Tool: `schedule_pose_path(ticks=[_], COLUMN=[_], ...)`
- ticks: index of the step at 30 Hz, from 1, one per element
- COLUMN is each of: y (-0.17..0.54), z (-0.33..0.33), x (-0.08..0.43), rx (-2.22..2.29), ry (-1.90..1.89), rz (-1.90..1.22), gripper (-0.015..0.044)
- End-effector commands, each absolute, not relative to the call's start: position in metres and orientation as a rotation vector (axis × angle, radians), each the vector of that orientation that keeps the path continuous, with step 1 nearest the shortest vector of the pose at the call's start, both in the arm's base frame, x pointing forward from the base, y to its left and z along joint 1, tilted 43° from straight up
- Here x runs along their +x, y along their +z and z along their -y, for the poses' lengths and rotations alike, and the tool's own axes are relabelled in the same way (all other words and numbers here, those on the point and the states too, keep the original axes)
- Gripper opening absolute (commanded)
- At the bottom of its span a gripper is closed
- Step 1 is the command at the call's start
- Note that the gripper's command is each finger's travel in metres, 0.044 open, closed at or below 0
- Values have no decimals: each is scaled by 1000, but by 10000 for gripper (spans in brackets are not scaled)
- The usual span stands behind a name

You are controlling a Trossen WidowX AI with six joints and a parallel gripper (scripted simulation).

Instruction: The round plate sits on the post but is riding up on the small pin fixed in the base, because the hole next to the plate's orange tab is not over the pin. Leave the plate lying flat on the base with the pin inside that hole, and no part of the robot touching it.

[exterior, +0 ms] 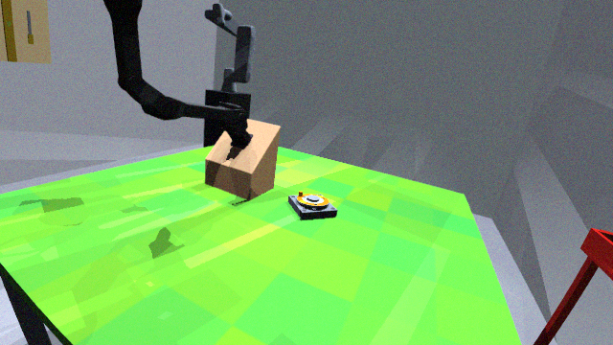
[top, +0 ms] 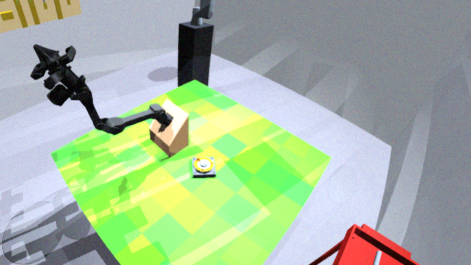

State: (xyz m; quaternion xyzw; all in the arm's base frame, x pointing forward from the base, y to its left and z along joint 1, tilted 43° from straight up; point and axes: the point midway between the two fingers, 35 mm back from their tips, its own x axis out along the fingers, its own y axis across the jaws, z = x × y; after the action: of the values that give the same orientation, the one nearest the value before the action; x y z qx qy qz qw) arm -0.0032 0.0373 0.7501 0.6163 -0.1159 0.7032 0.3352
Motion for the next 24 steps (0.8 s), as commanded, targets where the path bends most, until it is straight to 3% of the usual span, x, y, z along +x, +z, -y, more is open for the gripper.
schedule_pose_path(ticks=[1, 10, 13, 24], y=[731, 649, 636, 464], z=[-109, -246, -256, -334], x=[16, 93, 112, 245], rx=[1489, 1197, 1183, 818], ry=[1693, 1326, 1292, 795], rz=[209, 21, 10, -250], gripper=[0, 0, 0, 0])
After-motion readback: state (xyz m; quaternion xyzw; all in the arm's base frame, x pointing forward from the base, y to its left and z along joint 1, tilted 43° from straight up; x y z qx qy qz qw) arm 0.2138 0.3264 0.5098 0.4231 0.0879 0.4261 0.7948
